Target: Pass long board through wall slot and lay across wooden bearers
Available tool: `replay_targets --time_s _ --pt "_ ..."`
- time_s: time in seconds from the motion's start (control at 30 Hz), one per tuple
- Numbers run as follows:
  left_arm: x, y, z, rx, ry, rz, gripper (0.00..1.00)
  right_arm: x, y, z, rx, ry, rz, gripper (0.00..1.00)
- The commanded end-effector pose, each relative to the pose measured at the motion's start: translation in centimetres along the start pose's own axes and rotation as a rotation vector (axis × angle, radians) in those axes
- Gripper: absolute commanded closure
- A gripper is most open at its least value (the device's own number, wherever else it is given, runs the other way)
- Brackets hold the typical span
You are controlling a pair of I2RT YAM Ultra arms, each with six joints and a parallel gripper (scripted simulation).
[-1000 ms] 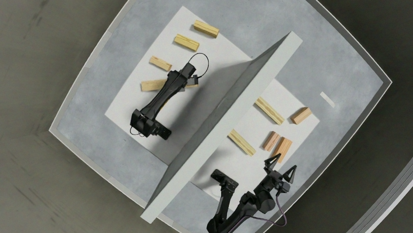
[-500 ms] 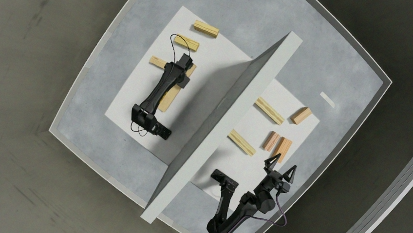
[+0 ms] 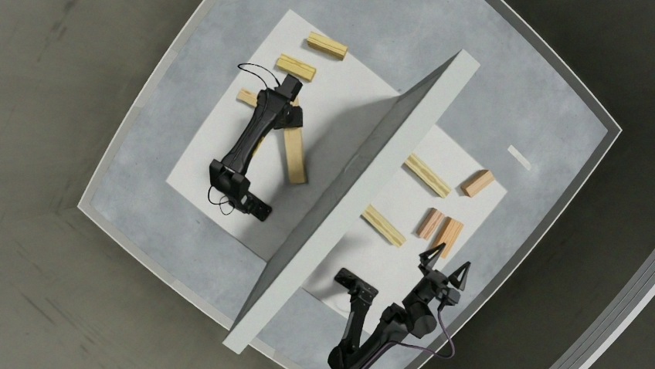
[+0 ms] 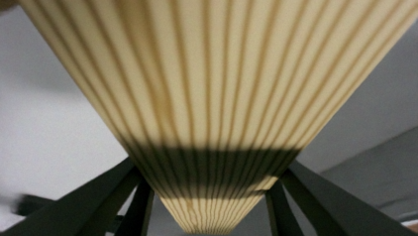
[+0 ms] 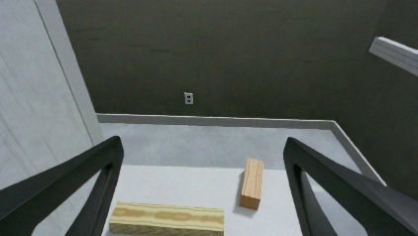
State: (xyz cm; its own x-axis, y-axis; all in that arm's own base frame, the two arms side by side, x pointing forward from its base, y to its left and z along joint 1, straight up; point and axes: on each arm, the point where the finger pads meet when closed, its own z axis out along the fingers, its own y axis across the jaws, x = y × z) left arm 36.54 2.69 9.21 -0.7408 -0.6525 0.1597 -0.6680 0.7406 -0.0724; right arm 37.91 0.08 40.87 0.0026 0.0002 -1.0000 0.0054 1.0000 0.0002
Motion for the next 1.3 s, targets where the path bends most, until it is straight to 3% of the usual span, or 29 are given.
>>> replay_targets --time_s 0.0,0.07,0.13,0.17,0.4,0.57,0.77,0.87,1.27 --pt "0.2 -1.3 -2.3 0.086 0.057 -0.334 1.00 -2.0 -0.5 -1.0 0.016 -0.040 -0.001 0.00" --pt "-0.2 -1.7 -2.5 0.109 0.077 -0.444 1.00 -2.0 -0.5 -1.0 0.016 -0.040 -0.001 0.00" --pt "-0.2 -1.7 -2.5 0.109 0.077 -0.444 1.00 -2.0 -0.5 -1.0 0.016 -0.040 -0.001 0.00" --pt "-0.3 -1.9 -2.9 0.140 0.103 -0.582 1.00 -2.0 -0.5 -1.0 0.016 -0.040 -0.001 0.00" --pt "-0.4 -1.9 -3.3 0.195 0.220 -0.936 1.00 -2.0 -0.5 -1.0 0.016 -0.040 -0.001 0.00" --pt "-0.7 -2.5 -3.1 0.209 0.171 -0.849 1.00 -2.0 -0.5 -1.0 0.016 -0.040 -0.001 0.00" --pt "0.3 -2.0 -2.4 0.169 0.197 -0.852 1.00 -2.0 -0.5 -1.0 0.016 -0.040 -0.001 0.00" --pt "-1.1 -2.8 -4.4 0.230 0.148 -0.828 1.00 -2.0 -0.5 -1.0 0.016 -0.040 -0.001 0.00" --pt "-1.5 -2.5 -4.1 0.223 0.139 -0.796 1.00 -2.0 -0.5 -1.0 0.016 -0.040 -0.001 0.00"
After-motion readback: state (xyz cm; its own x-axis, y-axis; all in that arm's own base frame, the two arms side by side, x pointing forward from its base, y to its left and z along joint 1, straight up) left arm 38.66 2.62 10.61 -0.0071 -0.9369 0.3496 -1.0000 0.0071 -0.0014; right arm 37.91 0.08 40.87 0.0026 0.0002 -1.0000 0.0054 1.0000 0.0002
